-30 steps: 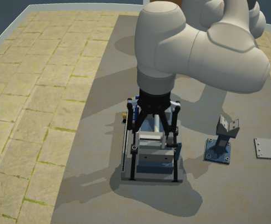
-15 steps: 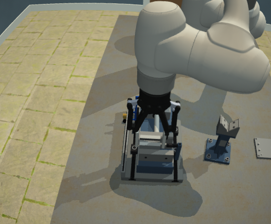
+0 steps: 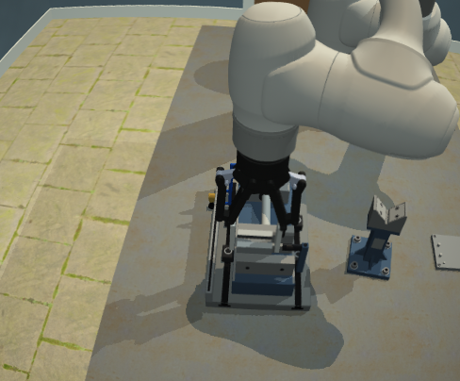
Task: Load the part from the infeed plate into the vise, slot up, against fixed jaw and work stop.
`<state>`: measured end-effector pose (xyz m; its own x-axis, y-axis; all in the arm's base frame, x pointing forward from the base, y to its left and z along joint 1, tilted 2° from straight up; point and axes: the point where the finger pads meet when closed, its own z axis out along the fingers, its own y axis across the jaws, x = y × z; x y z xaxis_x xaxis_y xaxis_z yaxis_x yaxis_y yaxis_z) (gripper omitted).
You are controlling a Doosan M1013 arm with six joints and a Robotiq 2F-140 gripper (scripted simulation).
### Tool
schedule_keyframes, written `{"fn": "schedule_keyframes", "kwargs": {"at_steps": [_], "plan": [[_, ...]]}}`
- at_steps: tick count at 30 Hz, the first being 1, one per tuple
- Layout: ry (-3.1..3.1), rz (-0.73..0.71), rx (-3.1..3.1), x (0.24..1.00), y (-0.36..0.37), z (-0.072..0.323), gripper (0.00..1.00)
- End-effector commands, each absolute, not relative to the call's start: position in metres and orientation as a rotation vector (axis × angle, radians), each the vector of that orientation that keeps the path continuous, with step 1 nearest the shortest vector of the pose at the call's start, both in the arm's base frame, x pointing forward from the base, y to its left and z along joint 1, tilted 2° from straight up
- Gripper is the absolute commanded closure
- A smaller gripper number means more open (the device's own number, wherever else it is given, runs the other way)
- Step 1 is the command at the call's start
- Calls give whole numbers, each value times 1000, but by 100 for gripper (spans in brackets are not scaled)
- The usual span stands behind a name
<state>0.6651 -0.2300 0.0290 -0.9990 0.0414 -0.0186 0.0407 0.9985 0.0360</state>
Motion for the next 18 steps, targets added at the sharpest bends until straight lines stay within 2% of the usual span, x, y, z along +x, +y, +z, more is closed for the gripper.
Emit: {"fn": "schedule_keyframes", "kwargs": {"at_steps": [1,18], "plan": [[3120,58,62,667,-228,29,53],[3120,58,62,667,-229,55,53]]}}
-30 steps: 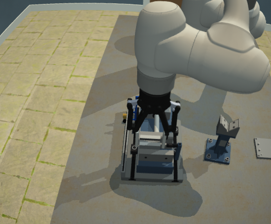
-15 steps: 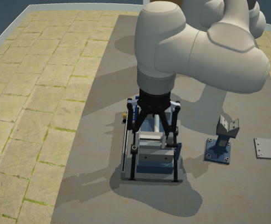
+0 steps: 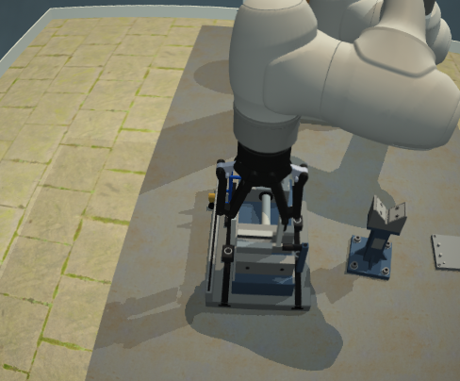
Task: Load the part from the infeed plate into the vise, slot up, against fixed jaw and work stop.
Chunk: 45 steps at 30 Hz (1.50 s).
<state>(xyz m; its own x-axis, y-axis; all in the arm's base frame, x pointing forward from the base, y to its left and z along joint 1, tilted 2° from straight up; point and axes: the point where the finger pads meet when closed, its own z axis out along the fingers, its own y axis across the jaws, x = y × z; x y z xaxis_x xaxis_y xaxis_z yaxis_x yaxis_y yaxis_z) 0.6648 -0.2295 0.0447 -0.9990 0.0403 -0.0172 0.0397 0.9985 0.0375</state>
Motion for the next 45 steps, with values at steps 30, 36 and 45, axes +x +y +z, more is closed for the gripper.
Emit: {"fn": "schedule_keyframes", "kwargs": {"at_steps": [30,36,45], "plan": [[3120,58,62,665,-231,107,53],[3120,58,62,665,-231,107,100],[3120,58,62,665,-231,107,100]]}}
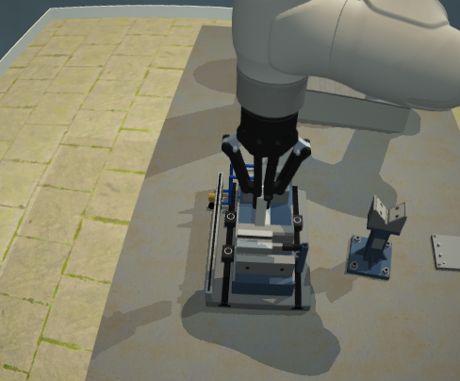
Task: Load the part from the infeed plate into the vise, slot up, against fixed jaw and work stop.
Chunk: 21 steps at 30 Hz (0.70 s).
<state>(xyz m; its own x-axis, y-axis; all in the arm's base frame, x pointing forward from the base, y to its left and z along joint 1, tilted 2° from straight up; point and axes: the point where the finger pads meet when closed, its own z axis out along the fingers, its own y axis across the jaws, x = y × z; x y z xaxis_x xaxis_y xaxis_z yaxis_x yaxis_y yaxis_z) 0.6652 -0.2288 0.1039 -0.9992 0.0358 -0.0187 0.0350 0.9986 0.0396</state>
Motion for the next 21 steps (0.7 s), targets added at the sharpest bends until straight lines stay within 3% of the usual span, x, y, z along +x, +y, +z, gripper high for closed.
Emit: {"fn": "schedule_keyframes", "kwargs": {"at_steps": [1,21], "plan": [[3120,58,62,665,-231,107,100],[3120,58,62,665,-235,107,100]]}}
